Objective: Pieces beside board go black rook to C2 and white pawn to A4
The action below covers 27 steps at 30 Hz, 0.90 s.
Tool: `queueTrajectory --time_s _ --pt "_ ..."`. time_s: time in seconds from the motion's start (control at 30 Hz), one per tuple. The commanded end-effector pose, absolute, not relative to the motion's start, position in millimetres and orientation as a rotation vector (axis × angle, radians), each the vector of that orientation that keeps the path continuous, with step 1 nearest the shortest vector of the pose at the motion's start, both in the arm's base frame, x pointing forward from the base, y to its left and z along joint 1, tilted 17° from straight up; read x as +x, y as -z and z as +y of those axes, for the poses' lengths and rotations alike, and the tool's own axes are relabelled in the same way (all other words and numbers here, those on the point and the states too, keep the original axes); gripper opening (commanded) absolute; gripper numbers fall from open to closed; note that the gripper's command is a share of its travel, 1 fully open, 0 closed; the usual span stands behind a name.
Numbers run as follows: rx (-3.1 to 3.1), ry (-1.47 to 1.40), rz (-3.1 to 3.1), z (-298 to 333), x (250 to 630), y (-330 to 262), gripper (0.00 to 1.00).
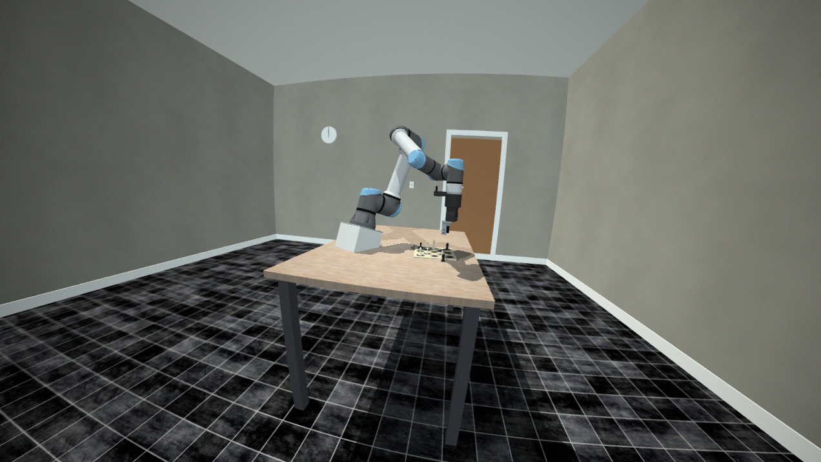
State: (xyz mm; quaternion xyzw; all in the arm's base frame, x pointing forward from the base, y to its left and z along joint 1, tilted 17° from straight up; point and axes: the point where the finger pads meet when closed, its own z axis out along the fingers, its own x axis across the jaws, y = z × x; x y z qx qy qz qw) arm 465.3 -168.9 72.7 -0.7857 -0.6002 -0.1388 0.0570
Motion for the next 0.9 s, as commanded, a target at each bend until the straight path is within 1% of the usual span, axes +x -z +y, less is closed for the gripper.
queueTrajectory --time_s 0.0,0.33,0.4,0.87 --pt "-2.447 0.413 -1.718 -167.9 465.0 -70.8 1.00" --pt "-2.664 0.371 -1.268 -163.1 464.3 -61.2 1.00" --pt "-2.664 0.371 -1.268 -163.1 464.3 -61.2 1.00" --pt "-2.866 0.271 -0.381 -158.1 467.6 -43.5 1.00"
